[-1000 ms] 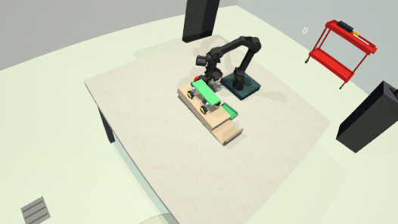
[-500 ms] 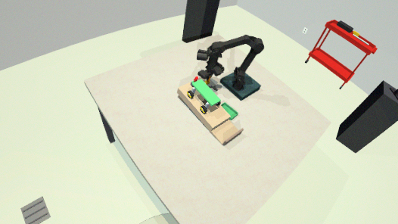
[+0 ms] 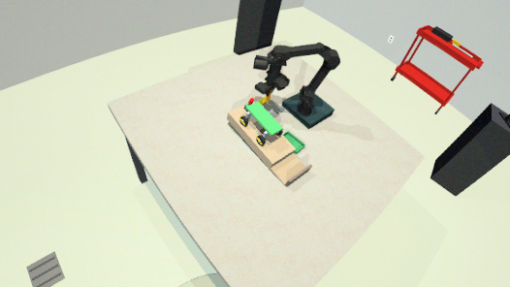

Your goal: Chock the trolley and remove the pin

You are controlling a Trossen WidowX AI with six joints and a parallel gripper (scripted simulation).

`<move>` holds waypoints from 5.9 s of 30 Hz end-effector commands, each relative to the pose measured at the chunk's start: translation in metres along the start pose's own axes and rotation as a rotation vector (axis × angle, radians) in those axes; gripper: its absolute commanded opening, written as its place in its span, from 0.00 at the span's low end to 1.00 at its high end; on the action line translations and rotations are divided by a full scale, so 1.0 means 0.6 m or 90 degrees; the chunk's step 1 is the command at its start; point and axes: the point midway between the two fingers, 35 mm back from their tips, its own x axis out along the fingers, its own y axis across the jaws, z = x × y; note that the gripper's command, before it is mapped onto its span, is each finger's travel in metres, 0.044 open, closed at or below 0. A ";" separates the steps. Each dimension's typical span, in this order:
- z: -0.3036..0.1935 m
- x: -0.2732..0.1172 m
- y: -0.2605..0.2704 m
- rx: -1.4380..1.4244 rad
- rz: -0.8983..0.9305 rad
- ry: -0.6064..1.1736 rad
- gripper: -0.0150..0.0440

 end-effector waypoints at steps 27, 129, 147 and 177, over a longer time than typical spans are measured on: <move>0.004 -0.099 -0.003 0.068 -0.003 -0.002 0.25; 0.236 -0.088 -0.096 1.075 0.007 -0.012 0.25; 0.334 -0.084 -0.128 1.075 0.009 -0.016 0.25; 0.484 -0.078 -0.180 1.076 -0.033 0.032 0.25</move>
